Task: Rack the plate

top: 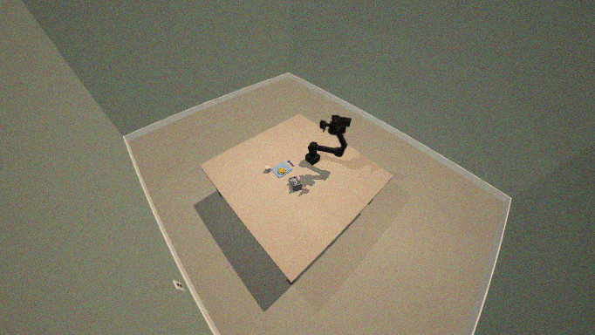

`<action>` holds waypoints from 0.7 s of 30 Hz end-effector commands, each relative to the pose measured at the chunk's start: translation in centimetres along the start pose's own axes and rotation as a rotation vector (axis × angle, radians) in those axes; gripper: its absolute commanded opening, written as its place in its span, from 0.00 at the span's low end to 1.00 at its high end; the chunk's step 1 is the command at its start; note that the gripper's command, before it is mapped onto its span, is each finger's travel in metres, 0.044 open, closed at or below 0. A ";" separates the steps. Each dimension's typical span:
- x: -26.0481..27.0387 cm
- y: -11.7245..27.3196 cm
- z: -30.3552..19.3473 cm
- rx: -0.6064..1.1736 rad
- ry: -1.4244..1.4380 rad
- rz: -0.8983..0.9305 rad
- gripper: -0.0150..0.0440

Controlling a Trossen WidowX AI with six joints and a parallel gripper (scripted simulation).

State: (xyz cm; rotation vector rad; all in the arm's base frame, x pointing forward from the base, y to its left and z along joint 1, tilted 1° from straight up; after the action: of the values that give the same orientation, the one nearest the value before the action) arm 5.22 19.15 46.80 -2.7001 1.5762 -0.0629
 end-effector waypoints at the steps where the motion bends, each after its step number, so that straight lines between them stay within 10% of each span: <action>1: 0.0 0.0 0.0 0.001 -0.003 0.000 0.93; 21: 9.1 0.9 -4.8 0.210 -0.541 -0.033 0.93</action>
State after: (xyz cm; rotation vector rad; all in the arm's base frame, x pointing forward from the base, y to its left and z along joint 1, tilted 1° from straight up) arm 7.91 12.49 51.12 -2.3904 1.3344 0.3437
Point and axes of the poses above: the point midway between the two fingers, 35 mm back from their tips, its own y axis back along the fingers, its own x axis across the jaws, z = x × y, the point moved 1 cm from there along y, back along the fingers, and after that the axes turned 9 degrees about y, right-handed, at the moved point
